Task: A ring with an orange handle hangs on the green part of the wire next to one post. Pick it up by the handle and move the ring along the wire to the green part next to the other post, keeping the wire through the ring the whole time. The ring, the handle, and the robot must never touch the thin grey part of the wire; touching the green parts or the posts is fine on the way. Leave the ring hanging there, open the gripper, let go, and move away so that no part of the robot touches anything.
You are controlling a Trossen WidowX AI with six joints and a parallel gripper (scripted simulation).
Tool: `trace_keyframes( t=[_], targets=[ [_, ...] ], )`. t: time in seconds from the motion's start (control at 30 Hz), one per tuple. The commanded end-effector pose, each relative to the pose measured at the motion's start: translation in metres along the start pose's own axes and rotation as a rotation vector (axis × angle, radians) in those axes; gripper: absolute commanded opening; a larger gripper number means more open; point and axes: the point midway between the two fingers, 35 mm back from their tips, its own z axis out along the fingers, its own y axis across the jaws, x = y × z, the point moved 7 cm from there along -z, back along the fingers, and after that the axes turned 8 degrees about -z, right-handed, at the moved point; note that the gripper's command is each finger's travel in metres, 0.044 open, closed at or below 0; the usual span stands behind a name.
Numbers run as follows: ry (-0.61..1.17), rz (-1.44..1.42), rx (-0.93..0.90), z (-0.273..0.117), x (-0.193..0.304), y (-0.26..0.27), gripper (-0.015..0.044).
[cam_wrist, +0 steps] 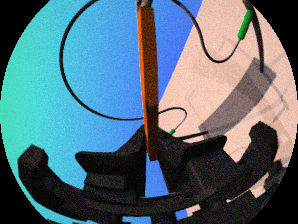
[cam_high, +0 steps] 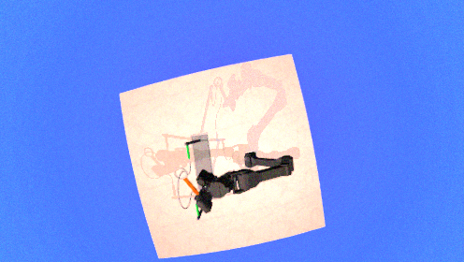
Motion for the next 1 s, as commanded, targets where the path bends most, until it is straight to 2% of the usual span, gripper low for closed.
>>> trace_keyframes(
  t=[0.0,0.97],
  targets=[
    [-0.009,-0.043,0.016,-0.0011,-0.0006,0.0025,-0.015],
    [-0.026,-0.33,0.185,0.0006,0.0022,0.0005,-0.015]
  ],
)
